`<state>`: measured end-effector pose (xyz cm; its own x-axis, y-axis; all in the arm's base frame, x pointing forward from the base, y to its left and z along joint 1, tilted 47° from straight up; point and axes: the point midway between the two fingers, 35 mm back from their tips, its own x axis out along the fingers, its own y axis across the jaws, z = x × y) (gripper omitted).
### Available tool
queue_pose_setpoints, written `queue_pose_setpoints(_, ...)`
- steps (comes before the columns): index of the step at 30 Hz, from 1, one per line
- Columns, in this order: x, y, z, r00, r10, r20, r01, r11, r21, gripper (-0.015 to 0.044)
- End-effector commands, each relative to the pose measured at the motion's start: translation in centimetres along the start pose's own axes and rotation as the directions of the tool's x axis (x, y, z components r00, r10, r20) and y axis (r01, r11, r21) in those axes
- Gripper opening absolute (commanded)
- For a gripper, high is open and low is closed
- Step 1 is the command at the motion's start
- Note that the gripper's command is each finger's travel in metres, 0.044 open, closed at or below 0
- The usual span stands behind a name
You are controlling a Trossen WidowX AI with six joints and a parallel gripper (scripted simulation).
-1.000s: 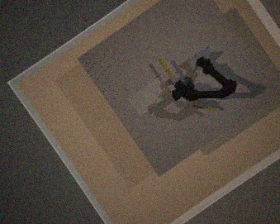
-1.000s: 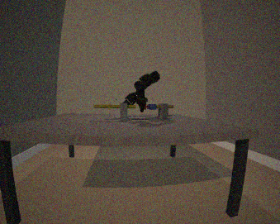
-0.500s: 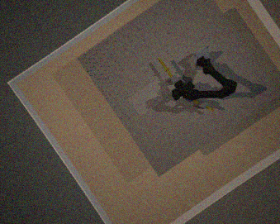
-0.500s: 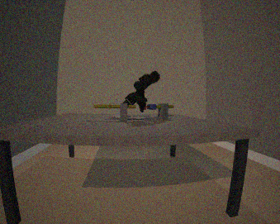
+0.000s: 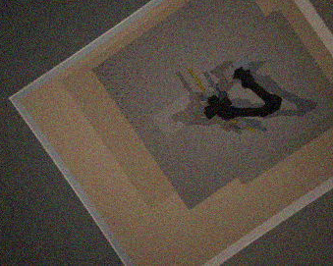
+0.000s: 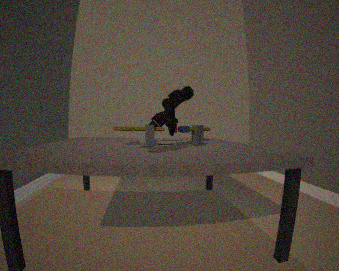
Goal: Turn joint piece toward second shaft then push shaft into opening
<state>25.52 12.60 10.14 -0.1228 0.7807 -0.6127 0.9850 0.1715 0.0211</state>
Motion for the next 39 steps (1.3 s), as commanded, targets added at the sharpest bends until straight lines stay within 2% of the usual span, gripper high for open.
queue_pose_setpoints(1, 0.03, -0.06, 0.01, 1.0, 0.001, -0.005, -0.001, 1.0, 0.012, 0.0)
queue_pose_setpoints(23, 0.0, 0.0, 0.0, 1.0, 0.0, 0.0, 0.0, 1.0, 0.001, 0.0)
queue_pose_setpoints(28, 0.0, 0.0, 0.0, 1.0, 0.0, 0.0, 0.0, 1.0, 0.001, 0.0131)
queue_pose_setpoints(31, 0.0, 0.0, 0.0, 1.0, 0.0, 0.0, 0.0, 1.0, 0.001, 0.0147)
queue_pose_setpoints(39, 0.0, 0.0, 0.0, 1.0, 0.0, 0.0, 0.0, 1.0, 0.001, 0.0357)
